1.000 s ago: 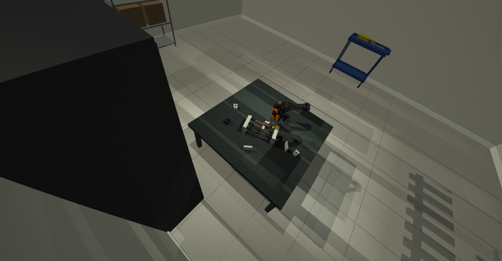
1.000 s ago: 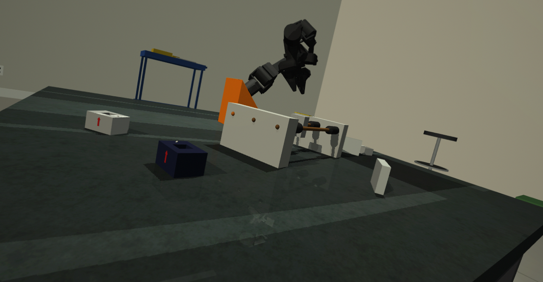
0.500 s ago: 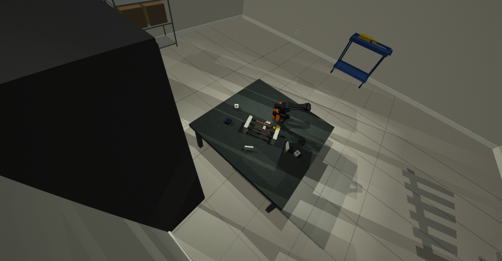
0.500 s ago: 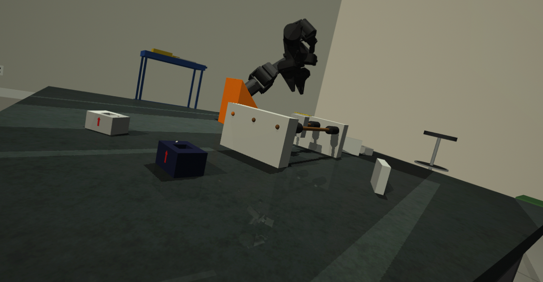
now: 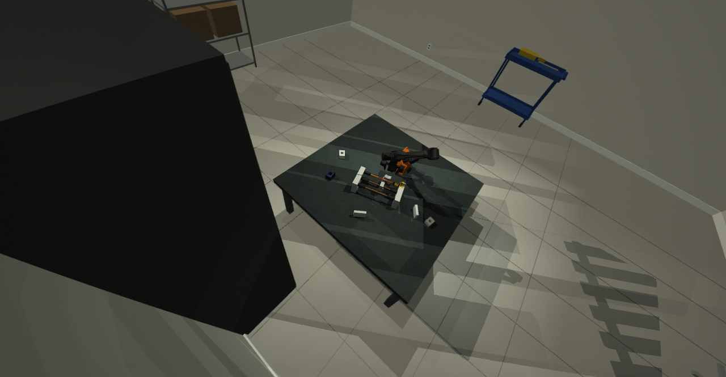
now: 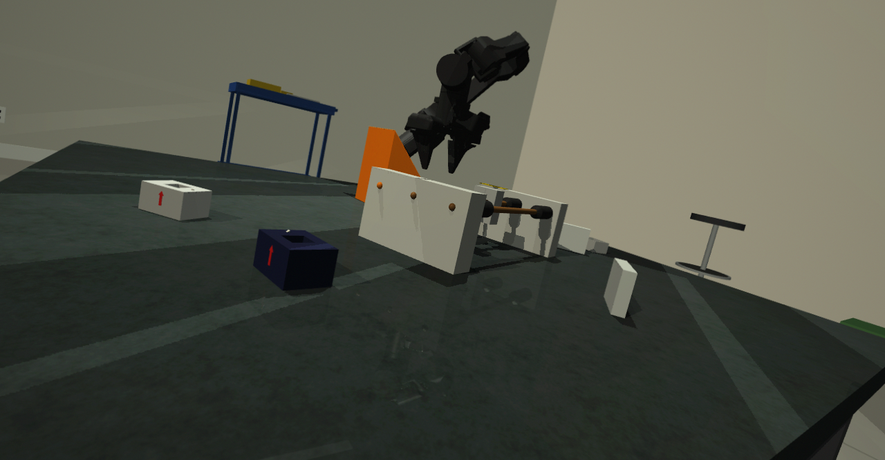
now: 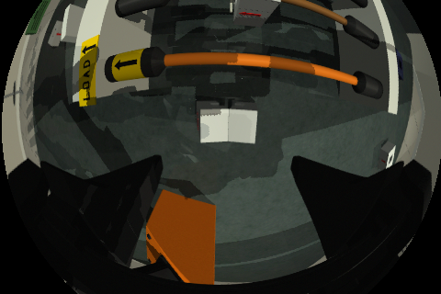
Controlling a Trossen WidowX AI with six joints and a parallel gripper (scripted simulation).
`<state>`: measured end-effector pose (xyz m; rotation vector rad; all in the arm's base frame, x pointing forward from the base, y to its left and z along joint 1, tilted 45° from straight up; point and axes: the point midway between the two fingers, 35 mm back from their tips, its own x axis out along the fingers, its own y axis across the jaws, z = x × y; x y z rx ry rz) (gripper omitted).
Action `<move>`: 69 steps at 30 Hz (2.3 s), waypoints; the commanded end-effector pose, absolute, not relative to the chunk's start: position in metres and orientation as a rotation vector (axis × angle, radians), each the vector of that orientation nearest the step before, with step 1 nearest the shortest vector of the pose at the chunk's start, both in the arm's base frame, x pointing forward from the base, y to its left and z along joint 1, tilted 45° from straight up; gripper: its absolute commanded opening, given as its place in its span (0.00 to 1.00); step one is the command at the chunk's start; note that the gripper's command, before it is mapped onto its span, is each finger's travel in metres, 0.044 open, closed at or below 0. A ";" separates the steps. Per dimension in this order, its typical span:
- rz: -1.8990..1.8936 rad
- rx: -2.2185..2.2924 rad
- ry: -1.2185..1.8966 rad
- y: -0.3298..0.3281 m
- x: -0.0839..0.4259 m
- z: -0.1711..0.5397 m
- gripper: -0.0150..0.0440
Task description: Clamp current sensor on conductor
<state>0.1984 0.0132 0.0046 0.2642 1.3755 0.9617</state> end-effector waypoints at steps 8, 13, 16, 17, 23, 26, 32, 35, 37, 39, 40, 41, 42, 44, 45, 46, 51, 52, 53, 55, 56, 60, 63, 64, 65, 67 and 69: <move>0.951 0.254 1.382 0.020 0.201 -0.008 1.00; 0.951 0.254 1.382 0.025 0.201 -0.013 1.00; 0.950 0.254 1.382 0.029 0.200 -0.017 1.00; 0.950 0.254 1.382 0.030 0.200 -0.018 1.00; 0.951 0.254 1.382 0.037 0.199 -0.025 1.00; 0.952 0.255 1.381 0.041 0.198 -0.029 1.00; 0.953 0.256 1.381 0.048 0.196 -0.035 1.00; 0.954 0.257 1.381 0.051 0.195 -0.038 1.00; 0.955 0.257 1.381 0.053 0.195 -0.039 1.00; 0.956 0.246 1.378 0.050 0.197 -0.037 0.91; 0.956 0.246 1.378 0.050 0.197 -0.037 0.87; 0.956 0.246 1.378 0.050 0.197 -0.037 0.82; 0.956 0.246 1.378 0.050 0.197 -0.037 0.78; 0.956 0.246 1.378 0.050 0.197 -0.037 0.72; 0.956 0.246 1.378 0.050 0.197 -0.037 0.71; 0.956 0.246 1.378 0.050 0.197 -0.037 0.70; 0.956 0.246 1.378 0.050 0.197 -0.037 0.64; 0.956 0.246 1.378 0.050 0.197 -0.037 0.63; 0.956 0.246 1.378 0.050 0.197 -0.037 0.62; 0.956 0.246 1.378 0.050 0.197 -0.037 0.60; 0.956 0.246 1.378 0.049 0.197 -0.037 0.55; 0.951 0.244 1.379 0.039 0.201 -0.029 0.37; 0.947 0.243 1.381 0.027 0.206 -0.018 0.25; 0.946 0.243 1.382 0.023 0.207 -0.014 0.25; 0.945 0.243 1.382 0.018 0.208 -0.010 0.25; 0.944 0.243 1.383 0.009 0.209 -0.002 0.25; 0.944 0.245 1.384 0.001 0.210 0.007 0.25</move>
